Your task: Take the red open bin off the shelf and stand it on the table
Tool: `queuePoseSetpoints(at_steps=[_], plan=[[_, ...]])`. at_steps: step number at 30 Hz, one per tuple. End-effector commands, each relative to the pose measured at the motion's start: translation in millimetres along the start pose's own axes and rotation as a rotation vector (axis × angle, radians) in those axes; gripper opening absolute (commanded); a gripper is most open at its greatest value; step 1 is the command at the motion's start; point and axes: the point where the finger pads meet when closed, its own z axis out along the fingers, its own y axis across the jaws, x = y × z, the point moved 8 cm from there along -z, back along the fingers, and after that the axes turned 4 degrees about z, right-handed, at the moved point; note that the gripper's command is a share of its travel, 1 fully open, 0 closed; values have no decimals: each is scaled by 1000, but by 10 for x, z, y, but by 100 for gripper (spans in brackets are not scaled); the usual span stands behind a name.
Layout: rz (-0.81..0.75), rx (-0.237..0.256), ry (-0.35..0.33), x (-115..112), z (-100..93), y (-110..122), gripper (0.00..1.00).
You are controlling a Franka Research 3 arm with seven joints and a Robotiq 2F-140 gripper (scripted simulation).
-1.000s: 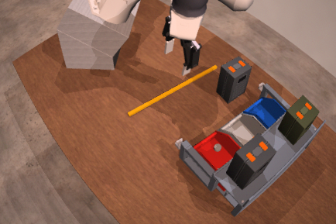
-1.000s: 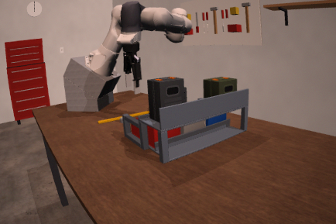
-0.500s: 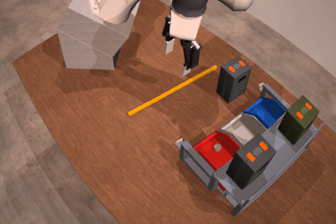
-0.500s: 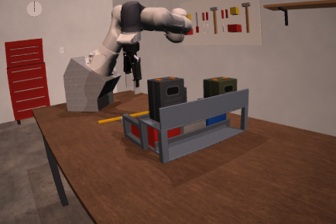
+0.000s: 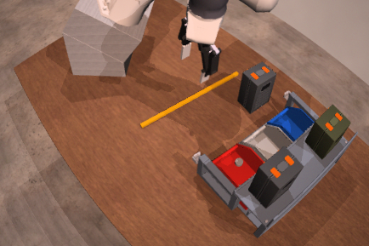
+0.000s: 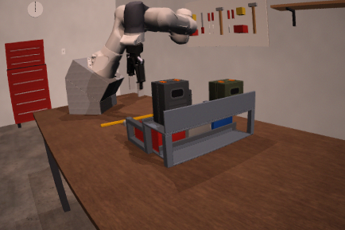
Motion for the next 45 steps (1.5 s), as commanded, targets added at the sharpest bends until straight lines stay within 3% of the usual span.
queuePoseSetpoints(at_steps=[1,2,6,18,19,23,35,36,40,45], plan=[[-5,229,68,-56,23,185,57],[-1,46,14,-11,0,37,57],[-5,229,68,-55,23,185,57],[-5,229,68,-55,23,185,57],[-1,46,14,-10,0,37,57],[-5,229,68,-54,22,185,57],[-5,229,68,-54,22,185,57],[-1,46,13,-10,0,37,57],[-5,229,68,-54,22,185,57],[-5,229,68,-54,22,185,57]])
